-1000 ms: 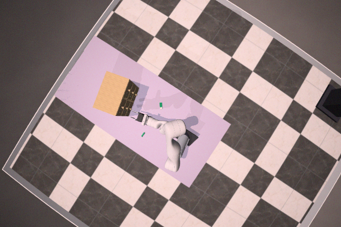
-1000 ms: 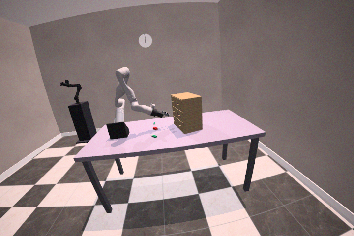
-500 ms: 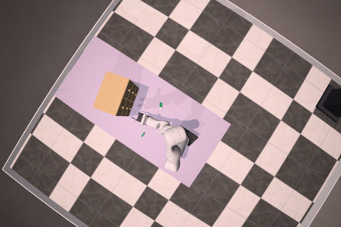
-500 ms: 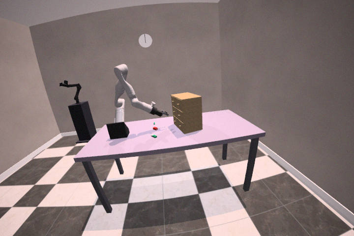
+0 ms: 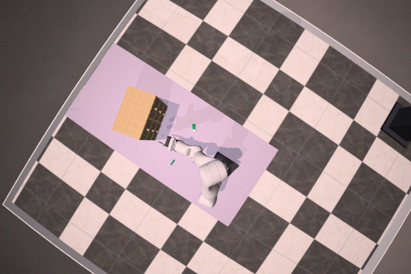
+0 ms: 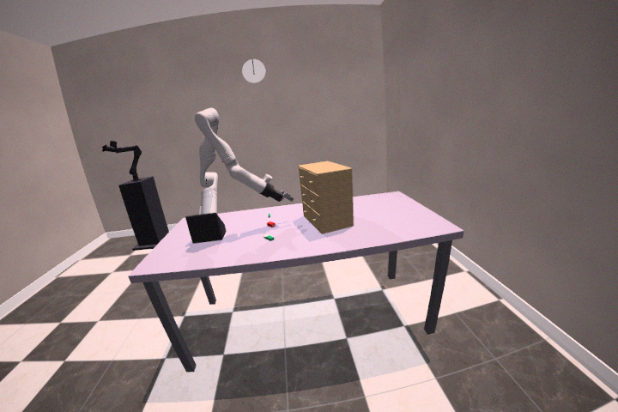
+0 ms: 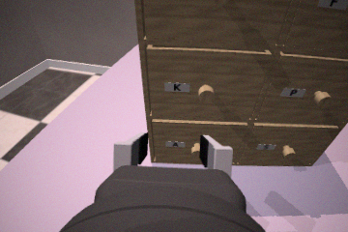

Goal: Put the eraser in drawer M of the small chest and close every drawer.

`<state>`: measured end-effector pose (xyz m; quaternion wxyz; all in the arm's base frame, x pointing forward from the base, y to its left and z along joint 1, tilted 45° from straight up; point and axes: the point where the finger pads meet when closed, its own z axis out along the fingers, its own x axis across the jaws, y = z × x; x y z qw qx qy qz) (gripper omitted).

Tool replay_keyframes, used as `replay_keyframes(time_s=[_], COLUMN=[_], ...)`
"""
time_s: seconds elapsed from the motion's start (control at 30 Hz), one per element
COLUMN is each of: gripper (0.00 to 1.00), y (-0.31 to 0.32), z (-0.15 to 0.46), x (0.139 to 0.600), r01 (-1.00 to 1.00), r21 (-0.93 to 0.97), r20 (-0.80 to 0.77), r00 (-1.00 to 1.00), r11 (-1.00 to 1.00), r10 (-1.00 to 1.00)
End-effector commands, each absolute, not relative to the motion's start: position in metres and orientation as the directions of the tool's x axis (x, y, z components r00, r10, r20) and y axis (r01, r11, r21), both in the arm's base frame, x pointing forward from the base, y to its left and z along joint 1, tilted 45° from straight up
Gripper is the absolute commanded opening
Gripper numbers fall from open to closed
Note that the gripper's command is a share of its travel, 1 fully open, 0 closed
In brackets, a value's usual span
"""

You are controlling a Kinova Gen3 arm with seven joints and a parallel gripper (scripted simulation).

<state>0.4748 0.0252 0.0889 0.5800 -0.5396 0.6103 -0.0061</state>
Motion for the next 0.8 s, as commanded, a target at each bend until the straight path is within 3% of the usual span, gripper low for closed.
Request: replay_keyframes(time_s=[0.0, 0.77], gripper=[1.00, 1.00], y=[0.0157, 0.0135], z=[0.0904, 0.0997], x=[0.4772, 0.4719], r01=[-0.652, -0.722], r21=[-0.637, -0.599], r20=[-0.694, -0.701], r00=[0.252, 0.263], r11=[0.411, 0.347], r10=[-0.674, -0.663])
